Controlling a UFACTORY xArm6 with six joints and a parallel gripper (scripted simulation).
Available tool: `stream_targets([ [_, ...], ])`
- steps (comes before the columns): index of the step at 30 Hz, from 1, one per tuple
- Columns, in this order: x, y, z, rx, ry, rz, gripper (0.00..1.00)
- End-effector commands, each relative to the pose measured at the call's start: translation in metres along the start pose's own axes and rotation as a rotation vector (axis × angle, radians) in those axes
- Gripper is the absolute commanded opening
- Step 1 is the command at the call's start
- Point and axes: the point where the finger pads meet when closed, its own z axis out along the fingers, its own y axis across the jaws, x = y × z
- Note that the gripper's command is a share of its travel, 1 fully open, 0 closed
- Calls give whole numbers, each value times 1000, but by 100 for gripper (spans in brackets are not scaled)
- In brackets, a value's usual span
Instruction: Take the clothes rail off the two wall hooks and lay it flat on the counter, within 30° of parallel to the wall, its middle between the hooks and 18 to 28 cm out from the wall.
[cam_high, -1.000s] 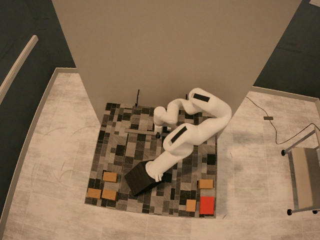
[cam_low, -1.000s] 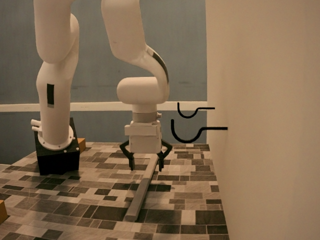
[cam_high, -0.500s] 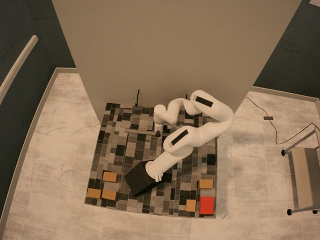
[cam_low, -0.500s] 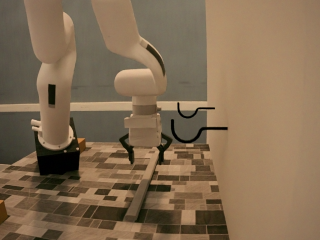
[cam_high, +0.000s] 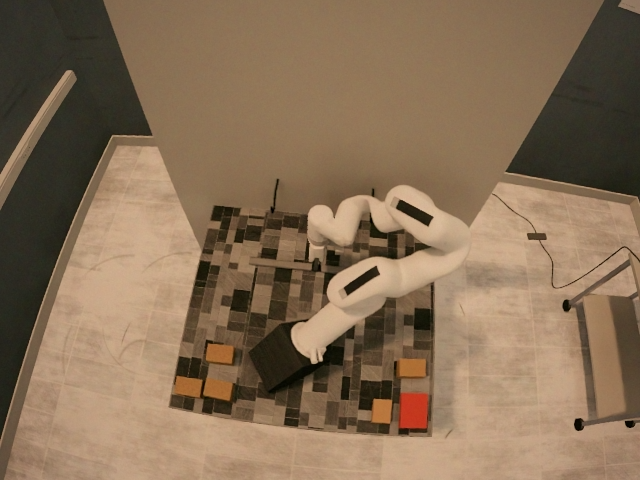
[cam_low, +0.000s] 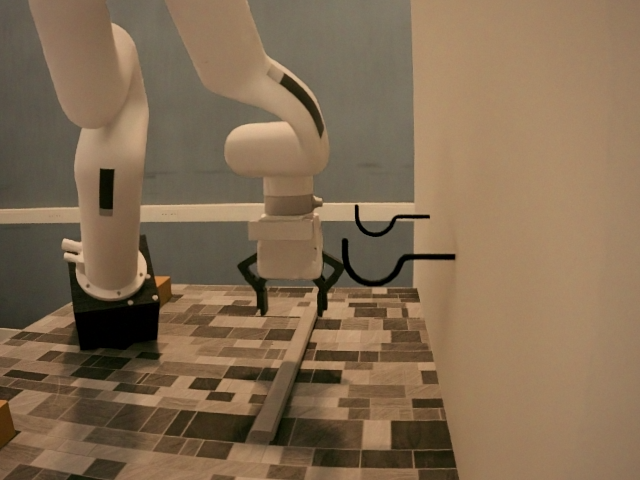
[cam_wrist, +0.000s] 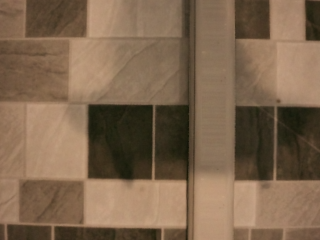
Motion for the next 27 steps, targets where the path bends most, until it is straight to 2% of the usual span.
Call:
stream_targets([
  [1,0,-1,-9,1,0,1,100],
  [27,0,-1,-50,1,0,1,100],
])
